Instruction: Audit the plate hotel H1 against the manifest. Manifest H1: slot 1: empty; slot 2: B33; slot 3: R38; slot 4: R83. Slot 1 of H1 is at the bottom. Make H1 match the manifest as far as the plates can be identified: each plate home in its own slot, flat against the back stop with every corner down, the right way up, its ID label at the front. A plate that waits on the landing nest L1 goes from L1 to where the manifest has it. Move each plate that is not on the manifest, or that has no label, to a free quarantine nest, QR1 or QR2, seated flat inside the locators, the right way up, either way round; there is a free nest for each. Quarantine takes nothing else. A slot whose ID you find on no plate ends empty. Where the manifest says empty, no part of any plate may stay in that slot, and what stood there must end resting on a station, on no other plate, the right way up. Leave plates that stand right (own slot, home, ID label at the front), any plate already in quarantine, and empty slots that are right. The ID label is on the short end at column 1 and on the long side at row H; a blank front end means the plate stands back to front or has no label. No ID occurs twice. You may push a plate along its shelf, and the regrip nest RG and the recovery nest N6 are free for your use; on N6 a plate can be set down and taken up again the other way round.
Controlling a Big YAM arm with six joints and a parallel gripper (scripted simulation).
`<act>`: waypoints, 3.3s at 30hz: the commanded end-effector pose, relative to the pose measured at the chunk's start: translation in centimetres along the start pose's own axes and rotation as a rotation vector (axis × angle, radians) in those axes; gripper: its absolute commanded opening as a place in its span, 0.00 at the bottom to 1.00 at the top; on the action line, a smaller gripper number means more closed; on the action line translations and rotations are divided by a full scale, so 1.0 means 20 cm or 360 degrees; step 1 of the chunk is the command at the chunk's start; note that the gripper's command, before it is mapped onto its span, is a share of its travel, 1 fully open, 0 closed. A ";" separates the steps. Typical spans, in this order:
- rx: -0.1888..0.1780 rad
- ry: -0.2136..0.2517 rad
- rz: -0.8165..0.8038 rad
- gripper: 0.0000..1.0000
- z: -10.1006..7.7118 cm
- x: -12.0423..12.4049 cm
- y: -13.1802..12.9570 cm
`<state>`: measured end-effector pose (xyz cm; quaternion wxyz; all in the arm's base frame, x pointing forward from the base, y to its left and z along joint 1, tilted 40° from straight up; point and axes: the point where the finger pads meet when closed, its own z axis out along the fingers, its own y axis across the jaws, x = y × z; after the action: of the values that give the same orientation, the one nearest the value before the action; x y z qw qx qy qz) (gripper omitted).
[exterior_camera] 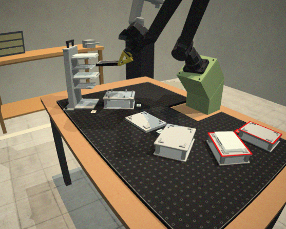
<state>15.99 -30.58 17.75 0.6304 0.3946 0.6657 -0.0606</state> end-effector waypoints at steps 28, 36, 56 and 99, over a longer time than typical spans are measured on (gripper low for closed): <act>-0.0028 -0.0076 -0.0061 0.86 0.13 -0.25 0.02; -0.0029 -0.0077 -0.0060 0.86 0.16 -0.28 0.03; -0.0008 -0.0057 -0.0049 0.86 0.13 -0.24 0.01; -0.0030 -0.0078 -0.0056 0.86 0.26 -0.34 0.03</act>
<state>19.05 -34.73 20.09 0.6301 0.3945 0.6661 -0.0605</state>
